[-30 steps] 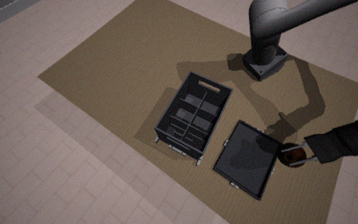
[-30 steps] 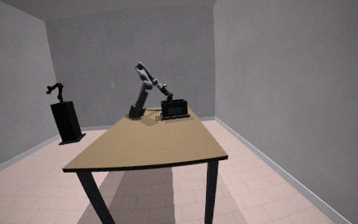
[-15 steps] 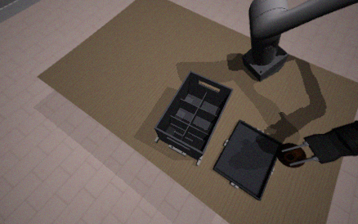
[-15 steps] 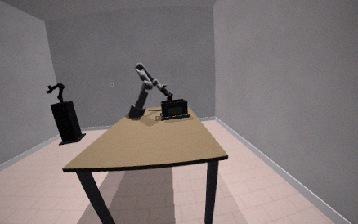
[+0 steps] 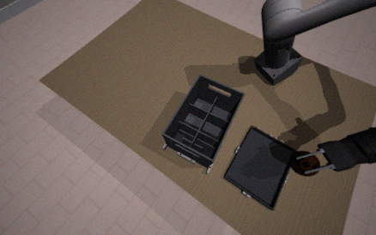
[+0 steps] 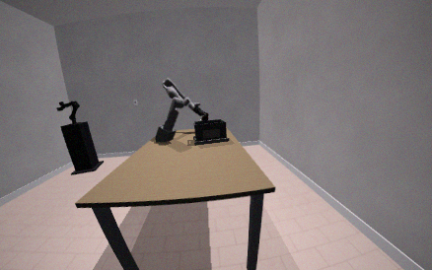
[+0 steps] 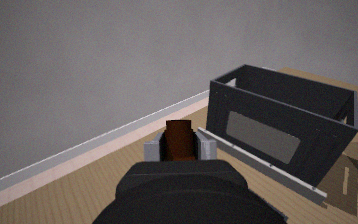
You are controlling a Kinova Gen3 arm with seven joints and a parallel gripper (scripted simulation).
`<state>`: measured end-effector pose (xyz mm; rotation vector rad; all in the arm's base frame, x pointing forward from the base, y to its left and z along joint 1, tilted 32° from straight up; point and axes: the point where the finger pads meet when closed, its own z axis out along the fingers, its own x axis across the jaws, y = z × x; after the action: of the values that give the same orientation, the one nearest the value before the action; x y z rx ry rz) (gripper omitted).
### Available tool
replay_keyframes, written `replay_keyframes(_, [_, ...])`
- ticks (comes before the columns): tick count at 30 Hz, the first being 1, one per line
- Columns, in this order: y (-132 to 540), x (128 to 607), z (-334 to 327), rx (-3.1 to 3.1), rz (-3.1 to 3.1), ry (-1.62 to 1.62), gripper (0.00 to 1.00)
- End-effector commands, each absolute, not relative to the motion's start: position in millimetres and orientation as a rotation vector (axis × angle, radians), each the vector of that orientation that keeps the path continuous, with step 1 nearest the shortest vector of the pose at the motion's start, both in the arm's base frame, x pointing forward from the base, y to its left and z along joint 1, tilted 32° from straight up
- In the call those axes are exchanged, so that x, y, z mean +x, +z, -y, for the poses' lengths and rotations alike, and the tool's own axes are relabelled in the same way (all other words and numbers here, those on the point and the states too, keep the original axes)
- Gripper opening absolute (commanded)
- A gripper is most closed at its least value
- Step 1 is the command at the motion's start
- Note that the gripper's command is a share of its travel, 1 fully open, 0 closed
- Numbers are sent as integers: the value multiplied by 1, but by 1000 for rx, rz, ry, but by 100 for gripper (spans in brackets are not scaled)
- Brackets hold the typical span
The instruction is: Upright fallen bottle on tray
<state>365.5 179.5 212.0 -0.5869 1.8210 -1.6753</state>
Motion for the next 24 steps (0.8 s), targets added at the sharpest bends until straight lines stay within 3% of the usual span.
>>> replay_keyframes(1, [212,366,-180,-582,-1800,-1693,0])
replay_keyframes(24, [211,366,-180,-567,-1765,-1721,0])
